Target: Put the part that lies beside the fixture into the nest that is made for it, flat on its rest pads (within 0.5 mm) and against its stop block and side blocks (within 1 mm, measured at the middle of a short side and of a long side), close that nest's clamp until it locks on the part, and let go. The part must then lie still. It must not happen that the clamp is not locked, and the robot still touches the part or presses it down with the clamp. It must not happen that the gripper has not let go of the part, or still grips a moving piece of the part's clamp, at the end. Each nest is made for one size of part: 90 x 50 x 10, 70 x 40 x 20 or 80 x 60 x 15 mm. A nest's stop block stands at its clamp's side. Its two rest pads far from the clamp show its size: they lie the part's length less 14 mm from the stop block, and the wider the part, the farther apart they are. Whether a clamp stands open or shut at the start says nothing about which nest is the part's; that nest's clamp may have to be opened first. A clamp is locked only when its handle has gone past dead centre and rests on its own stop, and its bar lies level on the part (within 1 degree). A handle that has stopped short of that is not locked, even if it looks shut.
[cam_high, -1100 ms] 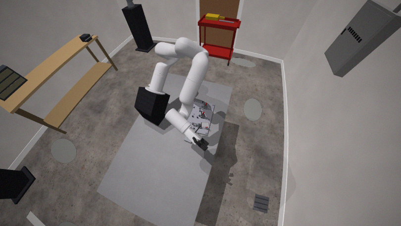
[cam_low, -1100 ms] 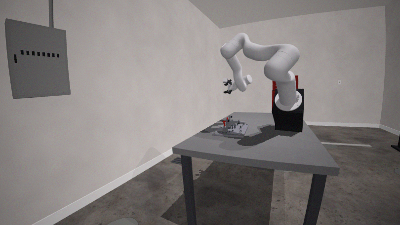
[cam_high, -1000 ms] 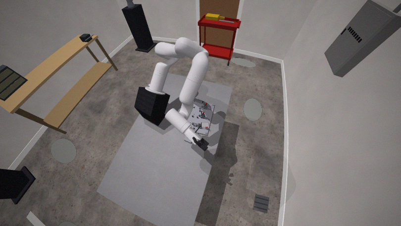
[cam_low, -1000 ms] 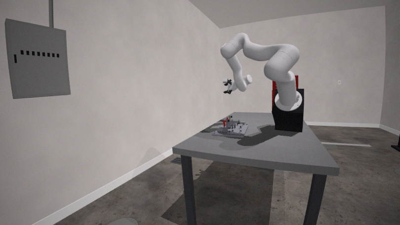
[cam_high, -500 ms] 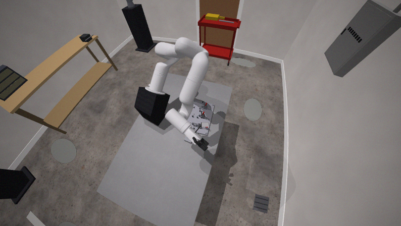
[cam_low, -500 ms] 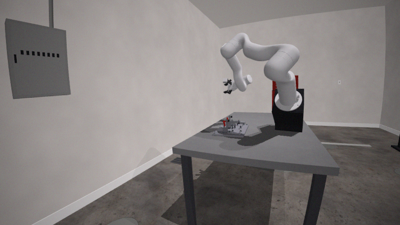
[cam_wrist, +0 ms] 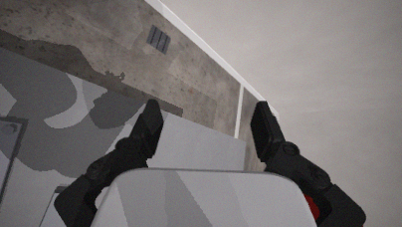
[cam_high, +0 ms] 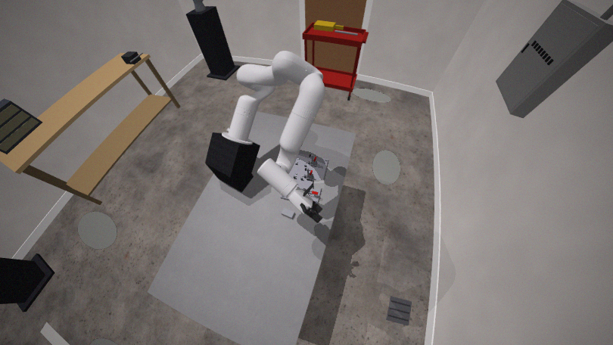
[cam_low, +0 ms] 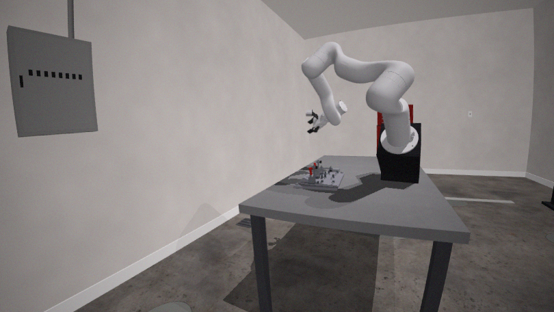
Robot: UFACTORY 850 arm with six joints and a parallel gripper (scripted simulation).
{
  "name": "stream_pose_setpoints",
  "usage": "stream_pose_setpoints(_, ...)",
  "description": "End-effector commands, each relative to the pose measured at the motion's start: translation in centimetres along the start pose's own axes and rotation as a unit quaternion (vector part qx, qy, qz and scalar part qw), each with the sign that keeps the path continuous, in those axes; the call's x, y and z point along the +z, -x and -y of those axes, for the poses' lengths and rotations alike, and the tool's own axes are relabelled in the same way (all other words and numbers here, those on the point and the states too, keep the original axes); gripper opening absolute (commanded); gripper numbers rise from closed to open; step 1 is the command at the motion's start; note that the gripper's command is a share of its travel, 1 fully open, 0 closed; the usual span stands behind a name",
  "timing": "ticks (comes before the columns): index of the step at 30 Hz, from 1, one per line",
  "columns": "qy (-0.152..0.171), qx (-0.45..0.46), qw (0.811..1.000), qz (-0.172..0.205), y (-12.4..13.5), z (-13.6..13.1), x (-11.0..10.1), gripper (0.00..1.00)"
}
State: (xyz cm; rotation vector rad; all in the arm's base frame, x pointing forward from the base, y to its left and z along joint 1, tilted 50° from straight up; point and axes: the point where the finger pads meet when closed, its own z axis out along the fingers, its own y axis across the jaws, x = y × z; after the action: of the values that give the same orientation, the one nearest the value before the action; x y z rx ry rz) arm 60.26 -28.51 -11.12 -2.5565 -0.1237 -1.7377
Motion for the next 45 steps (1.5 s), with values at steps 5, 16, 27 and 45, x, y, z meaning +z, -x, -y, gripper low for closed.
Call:
stream_pose_setpoints(5,-0.099,0.072,0.992,0.037,-2.4,6.4,-1.3,1.0)
stream_pose_setpoints(16,-0.193,0.141,0.965,0.105,-4.2,13.5,-4.2,1.0)
stream_pose_setpoints(27,-0.259,0.187,0.93,0.181,-5.2,19.2,-8.1,1.0)
stream_pose_setpoints(45,-0.328,0.236,0.846,0.348,-5.9,28.0,-17.8,1.0)
